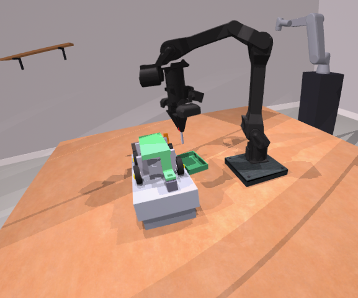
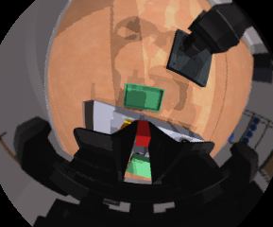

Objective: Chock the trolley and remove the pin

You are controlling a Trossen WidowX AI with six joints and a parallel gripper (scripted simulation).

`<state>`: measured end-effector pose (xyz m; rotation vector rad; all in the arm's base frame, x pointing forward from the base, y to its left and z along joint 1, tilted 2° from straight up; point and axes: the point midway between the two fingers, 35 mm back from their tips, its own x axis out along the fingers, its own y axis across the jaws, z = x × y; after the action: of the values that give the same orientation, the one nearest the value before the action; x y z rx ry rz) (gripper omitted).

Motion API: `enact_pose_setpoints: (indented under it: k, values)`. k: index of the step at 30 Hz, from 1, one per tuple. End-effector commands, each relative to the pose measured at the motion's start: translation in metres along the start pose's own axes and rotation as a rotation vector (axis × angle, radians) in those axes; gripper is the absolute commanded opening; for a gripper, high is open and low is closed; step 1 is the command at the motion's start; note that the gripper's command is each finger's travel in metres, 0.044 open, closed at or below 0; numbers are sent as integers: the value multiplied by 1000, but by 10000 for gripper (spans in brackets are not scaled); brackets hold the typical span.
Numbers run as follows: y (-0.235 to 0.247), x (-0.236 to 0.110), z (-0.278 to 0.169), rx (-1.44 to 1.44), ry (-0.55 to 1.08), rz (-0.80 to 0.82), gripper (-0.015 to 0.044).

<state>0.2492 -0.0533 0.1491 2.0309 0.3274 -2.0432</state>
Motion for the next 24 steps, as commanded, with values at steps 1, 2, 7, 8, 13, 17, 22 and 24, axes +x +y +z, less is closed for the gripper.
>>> enact_pose_setpoints:
  k: [1, 2, 7, 8, 13, 17, 22, 24]
  values:
    - [0, -1, 0, 25, 4, 11, 0]
    - [0, -1, 0, 25, 4, 11, 0]
    - [-1, 8, 11, 31, 2, 11, 0]
    - [-2, 10, 13, 32, 1, 11, 0]
    - [-4, 19, 24, 37, -1, 11, 0]
    - [-4, 19, 24, 37, -1, 11, 0]
    - [-6, 30, 24, 34, -3, -85, 0]
    - [-8, 38, 23, 35, -1, -141, 0]
